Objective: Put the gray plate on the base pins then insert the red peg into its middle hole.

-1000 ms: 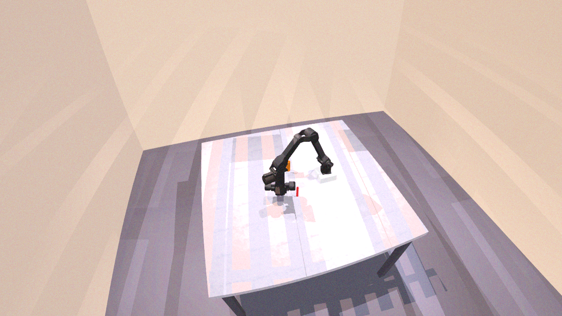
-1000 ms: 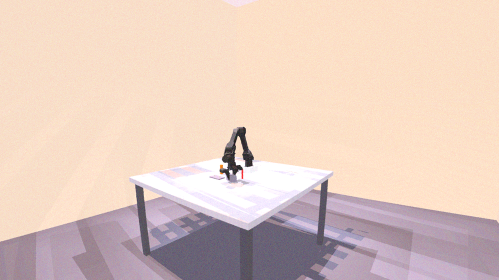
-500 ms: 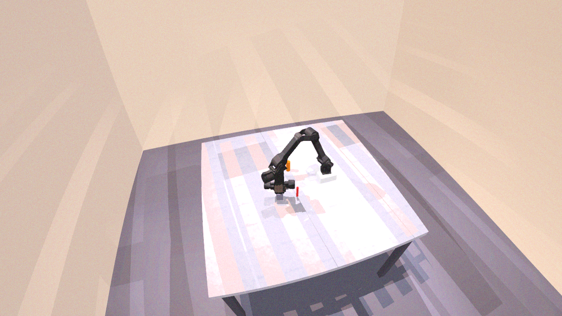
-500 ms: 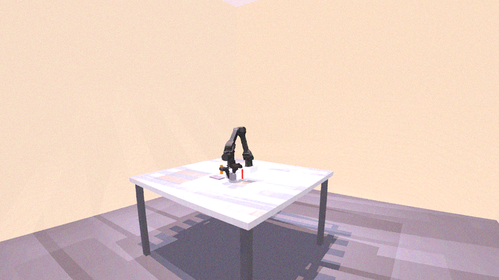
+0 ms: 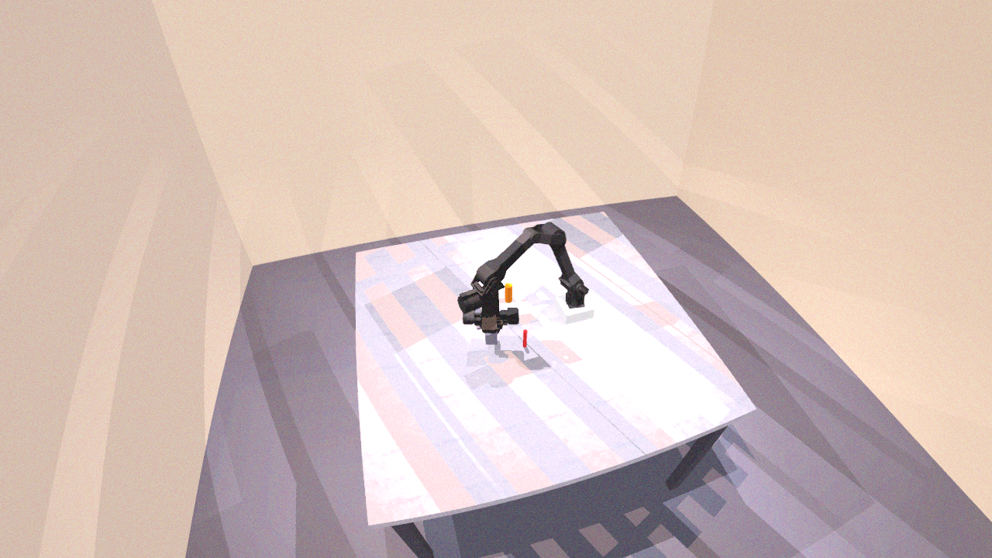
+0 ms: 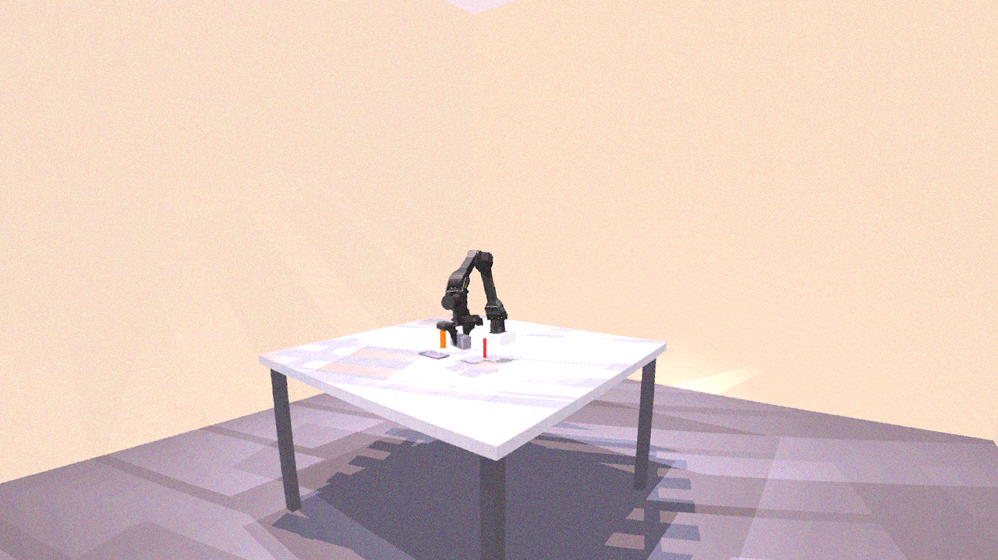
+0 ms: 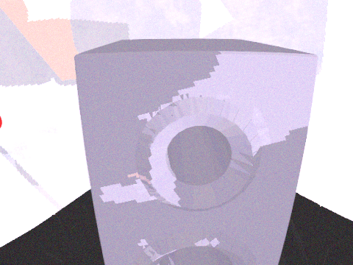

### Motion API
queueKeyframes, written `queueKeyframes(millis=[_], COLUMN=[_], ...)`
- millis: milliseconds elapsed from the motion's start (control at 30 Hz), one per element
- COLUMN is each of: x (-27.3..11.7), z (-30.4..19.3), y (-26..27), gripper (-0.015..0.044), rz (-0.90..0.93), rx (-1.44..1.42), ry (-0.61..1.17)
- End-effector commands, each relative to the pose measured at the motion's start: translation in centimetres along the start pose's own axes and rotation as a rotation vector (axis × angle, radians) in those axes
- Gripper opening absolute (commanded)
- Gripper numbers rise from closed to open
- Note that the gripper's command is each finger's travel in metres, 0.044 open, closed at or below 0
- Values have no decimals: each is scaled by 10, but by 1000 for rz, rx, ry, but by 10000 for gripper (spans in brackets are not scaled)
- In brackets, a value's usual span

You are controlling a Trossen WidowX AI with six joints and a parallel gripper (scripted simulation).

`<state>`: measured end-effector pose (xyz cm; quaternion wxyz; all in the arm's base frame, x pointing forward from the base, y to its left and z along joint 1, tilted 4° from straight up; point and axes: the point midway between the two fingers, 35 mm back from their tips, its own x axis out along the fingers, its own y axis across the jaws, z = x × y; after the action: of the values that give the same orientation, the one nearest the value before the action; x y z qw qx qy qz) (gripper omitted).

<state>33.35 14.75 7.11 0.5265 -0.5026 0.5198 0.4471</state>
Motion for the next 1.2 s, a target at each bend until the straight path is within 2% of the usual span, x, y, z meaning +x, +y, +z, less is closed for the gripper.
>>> queueKeyframes(millis=[0, 633, 1167], x=[-13, -72, -50], z=[0, -7, -41], y=[-1, 3, -16], gripper=[0, 0, 0], rz=[0, 1, 0], rx=[-3, -3, -65], ry=[-4, -4, -2])
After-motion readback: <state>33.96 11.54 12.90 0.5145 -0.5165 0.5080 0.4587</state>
